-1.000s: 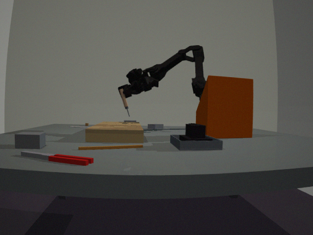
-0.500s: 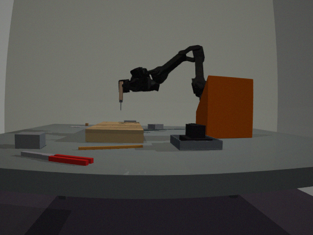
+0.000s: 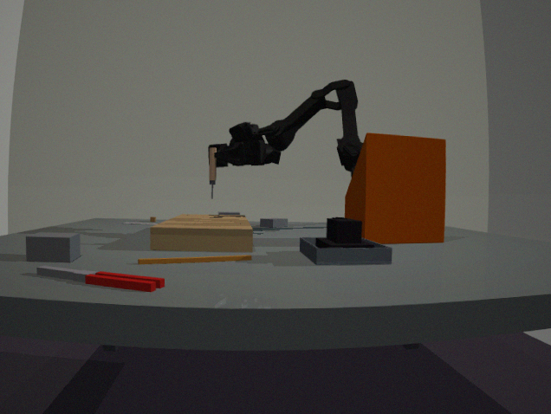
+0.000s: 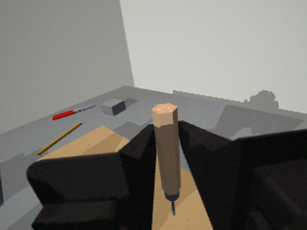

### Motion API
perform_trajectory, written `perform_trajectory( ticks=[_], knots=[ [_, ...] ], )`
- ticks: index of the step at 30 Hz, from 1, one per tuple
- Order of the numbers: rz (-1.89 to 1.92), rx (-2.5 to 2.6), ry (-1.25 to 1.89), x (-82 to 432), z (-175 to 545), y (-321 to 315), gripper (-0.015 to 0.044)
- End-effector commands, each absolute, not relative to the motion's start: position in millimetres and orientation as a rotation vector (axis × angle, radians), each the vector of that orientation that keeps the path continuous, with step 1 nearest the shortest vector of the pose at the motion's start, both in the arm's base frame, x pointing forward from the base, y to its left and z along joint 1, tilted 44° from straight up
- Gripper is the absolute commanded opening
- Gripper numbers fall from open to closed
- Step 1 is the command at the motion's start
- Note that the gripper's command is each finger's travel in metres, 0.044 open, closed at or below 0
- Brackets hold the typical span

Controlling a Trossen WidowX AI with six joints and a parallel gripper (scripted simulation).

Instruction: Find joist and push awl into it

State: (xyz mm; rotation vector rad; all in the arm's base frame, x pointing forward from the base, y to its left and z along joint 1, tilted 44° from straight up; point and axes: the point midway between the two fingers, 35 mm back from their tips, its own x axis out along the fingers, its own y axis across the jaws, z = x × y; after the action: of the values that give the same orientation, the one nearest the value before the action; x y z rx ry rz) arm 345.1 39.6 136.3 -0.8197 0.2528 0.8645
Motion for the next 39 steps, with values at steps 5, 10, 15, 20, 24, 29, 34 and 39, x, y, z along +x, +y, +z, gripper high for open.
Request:
perform_trajectory(
  ticks=[5, 10, 15, 20, 24, 29, 34, 39],
  knots=[
    [0.872, -0.821, 0.246, 346, 131, 36, 0.0000],
    [0.872, -0.821, 0.246, 347, 128, 34, 0.0000],
    [0.872, -0.821, 0.246, 348, 125, 31, 0.0000],
    [0.872, -0.821, 0.246, 348, 122, 28, 0.0000],
    [0.872, -0.821, 0.246, 349, 120, 26, 0.0000],
    [0.872, -0.821, 0.246, 349, 117, 23, 0.0000],
    [0.872, -0.822, 0.246, 350, 113, 20, 0.0000],
    [0.872, -0.822, 0.247, 352, 108, 14, 0.0000]
  ],
)
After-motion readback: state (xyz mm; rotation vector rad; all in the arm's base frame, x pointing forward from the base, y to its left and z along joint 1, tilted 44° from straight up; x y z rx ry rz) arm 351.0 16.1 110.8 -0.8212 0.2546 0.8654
